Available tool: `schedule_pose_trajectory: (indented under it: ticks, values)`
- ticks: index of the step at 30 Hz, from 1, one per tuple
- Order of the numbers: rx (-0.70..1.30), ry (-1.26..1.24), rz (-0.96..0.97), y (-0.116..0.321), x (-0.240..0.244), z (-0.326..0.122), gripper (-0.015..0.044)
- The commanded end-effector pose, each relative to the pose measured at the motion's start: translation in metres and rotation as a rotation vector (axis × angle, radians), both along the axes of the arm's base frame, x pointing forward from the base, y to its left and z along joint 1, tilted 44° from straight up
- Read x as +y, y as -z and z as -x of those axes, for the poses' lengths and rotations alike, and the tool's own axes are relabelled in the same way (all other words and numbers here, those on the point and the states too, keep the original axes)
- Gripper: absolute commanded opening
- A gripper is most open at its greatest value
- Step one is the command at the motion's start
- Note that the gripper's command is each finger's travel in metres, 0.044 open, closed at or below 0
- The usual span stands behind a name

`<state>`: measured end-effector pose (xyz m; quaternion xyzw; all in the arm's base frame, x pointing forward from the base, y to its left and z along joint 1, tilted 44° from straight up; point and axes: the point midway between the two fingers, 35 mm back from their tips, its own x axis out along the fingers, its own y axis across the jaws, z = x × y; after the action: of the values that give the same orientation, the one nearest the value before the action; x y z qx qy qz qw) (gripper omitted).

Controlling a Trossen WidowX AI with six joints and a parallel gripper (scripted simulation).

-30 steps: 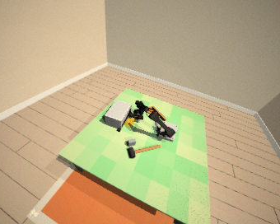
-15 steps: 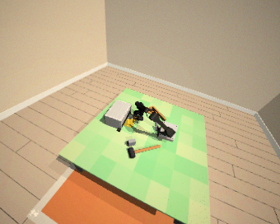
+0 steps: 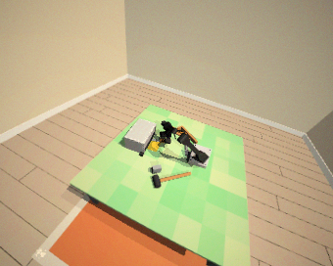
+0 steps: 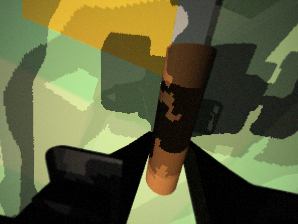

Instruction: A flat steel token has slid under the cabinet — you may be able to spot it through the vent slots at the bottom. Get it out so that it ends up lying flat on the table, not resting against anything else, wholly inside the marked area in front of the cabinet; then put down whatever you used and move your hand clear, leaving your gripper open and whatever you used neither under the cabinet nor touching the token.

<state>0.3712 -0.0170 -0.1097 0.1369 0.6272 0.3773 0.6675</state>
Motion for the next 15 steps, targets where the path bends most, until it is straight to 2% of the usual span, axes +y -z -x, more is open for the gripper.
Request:
schedule_pose_trajectory:
  ticks: [1,15]
  values:
    - [0.001,0.000,-0.006,0.002,-0.002,0.006,0.0000]
    - [0.002,0.000,-0.005,0.005,-0.007,0.022,0.0000]
